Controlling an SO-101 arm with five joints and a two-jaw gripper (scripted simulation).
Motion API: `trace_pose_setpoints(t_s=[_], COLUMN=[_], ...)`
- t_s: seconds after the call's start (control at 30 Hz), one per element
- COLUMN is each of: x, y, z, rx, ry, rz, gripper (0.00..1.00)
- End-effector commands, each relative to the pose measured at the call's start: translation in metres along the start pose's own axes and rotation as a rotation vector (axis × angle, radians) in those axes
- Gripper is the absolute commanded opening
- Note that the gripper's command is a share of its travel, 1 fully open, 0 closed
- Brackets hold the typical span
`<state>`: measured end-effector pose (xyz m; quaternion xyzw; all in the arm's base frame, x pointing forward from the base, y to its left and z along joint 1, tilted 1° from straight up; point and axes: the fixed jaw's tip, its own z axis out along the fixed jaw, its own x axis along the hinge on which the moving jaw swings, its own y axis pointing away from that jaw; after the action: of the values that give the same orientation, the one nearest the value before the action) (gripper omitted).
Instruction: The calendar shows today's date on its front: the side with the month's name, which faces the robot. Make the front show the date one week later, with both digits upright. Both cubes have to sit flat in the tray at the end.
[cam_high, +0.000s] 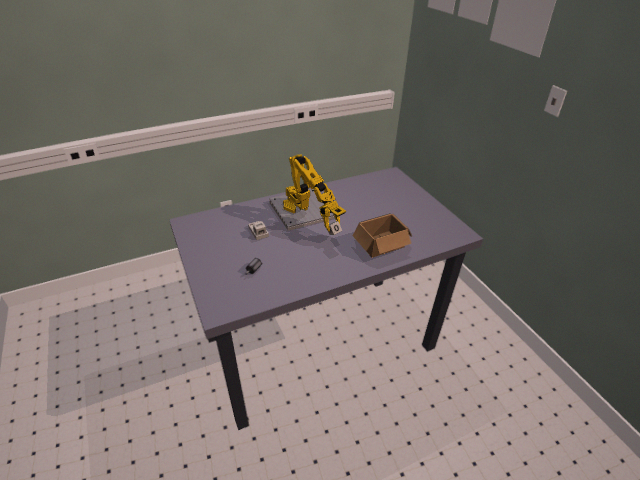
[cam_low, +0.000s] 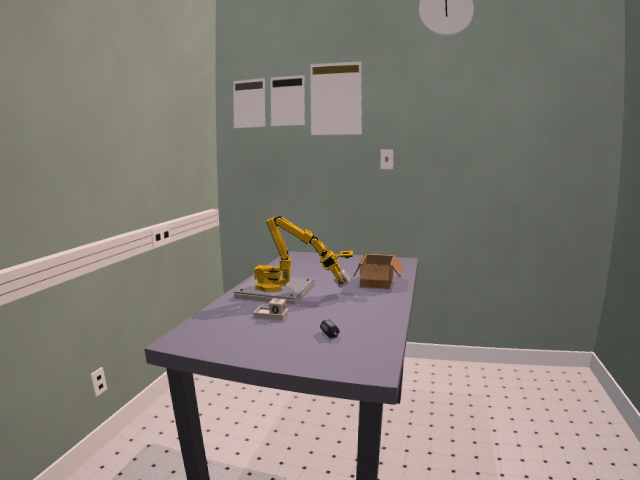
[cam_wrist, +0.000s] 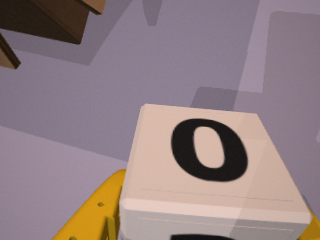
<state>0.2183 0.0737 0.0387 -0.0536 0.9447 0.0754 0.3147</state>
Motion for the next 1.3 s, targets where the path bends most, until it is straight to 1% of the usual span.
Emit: trace_pose_setpoints(t_s=[0.0, 0.13, 0.5, 0.63, 0.77, 0.83, 1.07, 1.27], x=[-0.002, -0.002, -0.002, -0.003, -0.004, -0.004, -0.004, -0.004], y=[-0.001, -0.001, -0.001, -0.001, -0.001, -0.001, -0.002, -0.002], z=[-0.002, -0.003, -0.002, 0.001, 0.005, 0.005, 0.010, 0.008], rx=[-0.012, -0.015, -0.016, -0.020, -0.025, -0.025, -0.035, -0.041], ry=[-0.094, -0.116, -0.130, -0.158, -0.204, -0.204, -0.315, -0.414], rz=[-0.024, -0.032, -0.036, -0.042, -0.054, -0.054, -0.080, -0.104], gripper=[0.00, 0.00, 0.00, 0.00, 0.00, 0.00, 0.00, 0.00])
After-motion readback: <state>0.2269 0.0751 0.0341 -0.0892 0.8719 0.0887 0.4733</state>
